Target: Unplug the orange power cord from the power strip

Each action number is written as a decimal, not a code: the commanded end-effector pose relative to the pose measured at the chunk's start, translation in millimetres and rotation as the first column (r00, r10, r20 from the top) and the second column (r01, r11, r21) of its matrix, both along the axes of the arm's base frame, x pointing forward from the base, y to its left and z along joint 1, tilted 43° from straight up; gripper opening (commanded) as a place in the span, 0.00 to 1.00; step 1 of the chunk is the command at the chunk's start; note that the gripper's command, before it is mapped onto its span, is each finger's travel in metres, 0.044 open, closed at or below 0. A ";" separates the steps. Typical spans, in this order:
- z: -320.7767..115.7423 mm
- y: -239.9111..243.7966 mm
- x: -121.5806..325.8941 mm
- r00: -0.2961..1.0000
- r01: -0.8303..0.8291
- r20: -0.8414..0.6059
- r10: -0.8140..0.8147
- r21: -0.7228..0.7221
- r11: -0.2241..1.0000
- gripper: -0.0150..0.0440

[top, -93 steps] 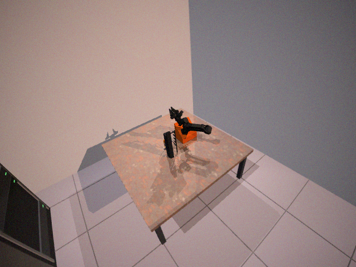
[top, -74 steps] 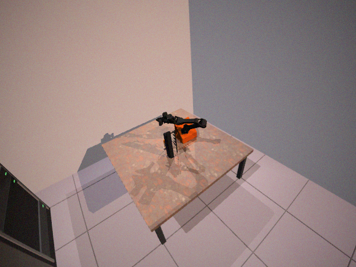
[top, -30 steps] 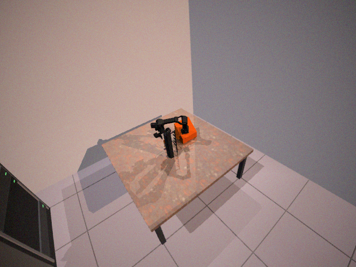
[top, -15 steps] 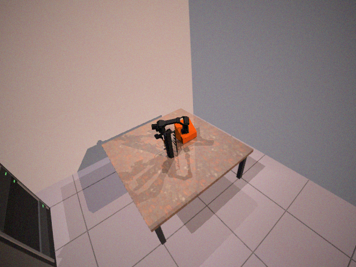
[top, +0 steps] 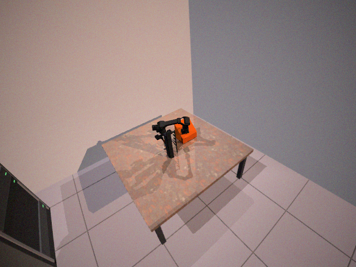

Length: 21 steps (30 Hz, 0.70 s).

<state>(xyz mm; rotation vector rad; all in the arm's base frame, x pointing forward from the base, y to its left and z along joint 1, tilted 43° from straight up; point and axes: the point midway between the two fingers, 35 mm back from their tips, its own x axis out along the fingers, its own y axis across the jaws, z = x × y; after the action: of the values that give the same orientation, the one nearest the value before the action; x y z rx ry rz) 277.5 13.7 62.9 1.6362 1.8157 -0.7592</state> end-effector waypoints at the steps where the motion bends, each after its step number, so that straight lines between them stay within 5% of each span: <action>1: -3.4 4.0 -1.0 1.000 0.005 -0.001 -0.005 0.004 1.000 0.53; 3: -3.6 4.2 -1.1 1.000 0.005 -0.001 -0.005 0.004 1.000 0.53; 7: -2.2 2.5 -0.7 1.000 -0.001 -0.001 0.001 0.000 1.000 0.35; 21: -5.8 -1.6 0.2 1.000 -0.001 -0.001 0.001 0.000 1.000 0.25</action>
<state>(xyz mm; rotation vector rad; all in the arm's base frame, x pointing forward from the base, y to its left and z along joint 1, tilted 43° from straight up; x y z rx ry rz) 276.6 16.3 60.2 1.6365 1.8200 -0.7595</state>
